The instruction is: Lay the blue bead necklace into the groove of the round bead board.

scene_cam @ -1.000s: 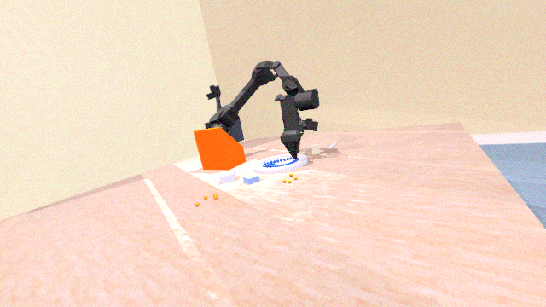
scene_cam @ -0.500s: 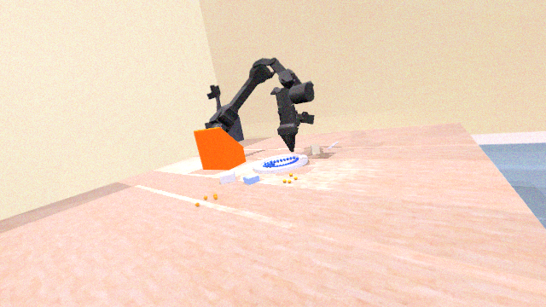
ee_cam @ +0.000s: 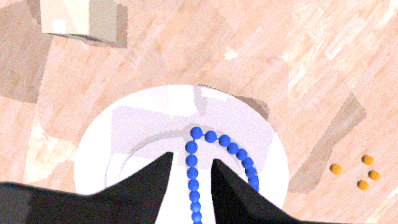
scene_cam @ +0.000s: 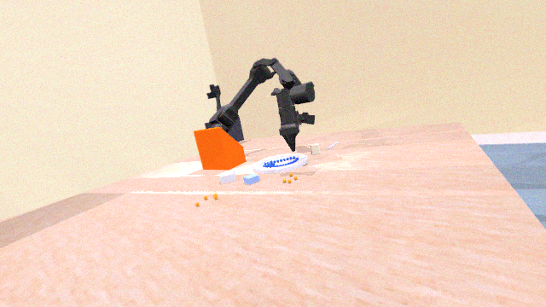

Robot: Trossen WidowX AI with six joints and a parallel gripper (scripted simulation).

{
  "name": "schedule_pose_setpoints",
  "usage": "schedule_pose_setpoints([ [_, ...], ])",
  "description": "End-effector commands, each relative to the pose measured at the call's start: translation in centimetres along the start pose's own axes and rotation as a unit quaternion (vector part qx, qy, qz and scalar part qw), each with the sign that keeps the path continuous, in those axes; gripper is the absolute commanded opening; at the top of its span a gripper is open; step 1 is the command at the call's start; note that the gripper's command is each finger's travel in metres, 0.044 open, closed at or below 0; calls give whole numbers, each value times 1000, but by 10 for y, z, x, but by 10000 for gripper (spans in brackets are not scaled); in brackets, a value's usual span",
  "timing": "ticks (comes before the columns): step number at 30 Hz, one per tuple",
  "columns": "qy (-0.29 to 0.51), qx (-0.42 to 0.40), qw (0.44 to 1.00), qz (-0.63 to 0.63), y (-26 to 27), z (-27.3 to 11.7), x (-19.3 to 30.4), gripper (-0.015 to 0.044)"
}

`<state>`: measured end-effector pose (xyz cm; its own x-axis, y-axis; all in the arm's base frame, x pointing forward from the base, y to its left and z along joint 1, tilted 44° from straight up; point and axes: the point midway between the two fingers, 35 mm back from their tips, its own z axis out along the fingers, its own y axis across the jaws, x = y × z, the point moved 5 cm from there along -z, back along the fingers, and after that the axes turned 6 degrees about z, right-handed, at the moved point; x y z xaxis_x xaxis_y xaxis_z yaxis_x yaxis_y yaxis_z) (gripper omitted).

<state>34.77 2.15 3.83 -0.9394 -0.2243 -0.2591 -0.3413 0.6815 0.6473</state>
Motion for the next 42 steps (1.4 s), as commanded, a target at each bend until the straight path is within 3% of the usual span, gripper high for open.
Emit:
schedule_pose_setpoints([
  [1,1,-1,1000,3,0,6,1,120],
  [21,3,-2,1000,4,0,30,3,120],
  [26,3,1,1000,0,0,28,1,0],
  [42,3,1,1000,0,0,28,1,0],
])
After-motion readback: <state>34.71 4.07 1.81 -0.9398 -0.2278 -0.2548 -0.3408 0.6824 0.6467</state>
